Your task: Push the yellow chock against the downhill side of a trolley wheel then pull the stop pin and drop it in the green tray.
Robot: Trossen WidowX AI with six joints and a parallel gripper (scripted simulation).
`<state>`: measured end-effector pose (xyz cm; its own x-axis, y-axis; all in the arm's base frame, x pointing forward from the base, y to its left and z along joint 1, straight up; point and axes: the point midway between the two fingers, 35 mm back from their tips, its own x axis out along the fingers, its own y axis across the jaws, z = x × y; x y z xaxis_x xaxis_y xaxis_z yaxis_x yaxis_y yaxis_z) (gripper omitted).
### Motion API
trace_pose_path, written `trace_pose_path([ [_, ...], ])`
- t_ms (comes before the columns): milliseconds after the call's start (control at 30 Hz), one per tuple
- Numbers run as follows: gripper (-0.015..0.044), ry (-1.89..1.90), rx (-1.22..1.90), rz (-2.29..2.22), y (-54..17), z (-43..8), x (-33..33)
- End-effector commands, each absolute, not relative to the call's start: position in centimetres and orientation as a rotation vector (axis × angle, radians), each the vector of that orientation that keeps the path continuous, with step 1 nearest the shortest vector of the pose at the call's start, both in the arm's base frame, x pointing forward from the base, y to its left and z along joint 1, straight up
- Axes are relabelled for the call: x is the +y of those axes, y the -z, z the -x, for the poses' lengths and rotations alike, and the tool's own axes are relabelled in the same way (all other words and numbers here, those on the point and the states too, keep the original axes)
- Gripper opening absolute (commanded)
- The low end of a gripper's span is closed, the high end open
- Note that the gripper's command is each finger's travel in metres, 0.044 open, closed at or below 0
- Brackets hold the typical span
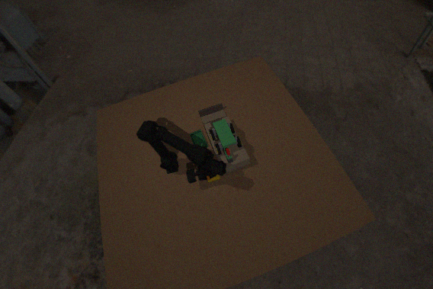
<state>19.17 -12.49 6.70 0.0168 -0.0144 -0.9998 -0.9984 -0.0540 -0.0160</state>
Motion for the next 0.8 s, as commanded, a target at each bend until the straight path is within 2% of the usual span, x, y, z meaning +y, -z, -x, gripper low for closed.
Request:
trace_pose_path([
  [0, 0.0012, -1.23, 1.183, 1.267, -6.7, -19.2, -12.5],
  [767, 0.0, -1.232, 1.177, 1.267, -14.3, -18.8, -12.4],
])
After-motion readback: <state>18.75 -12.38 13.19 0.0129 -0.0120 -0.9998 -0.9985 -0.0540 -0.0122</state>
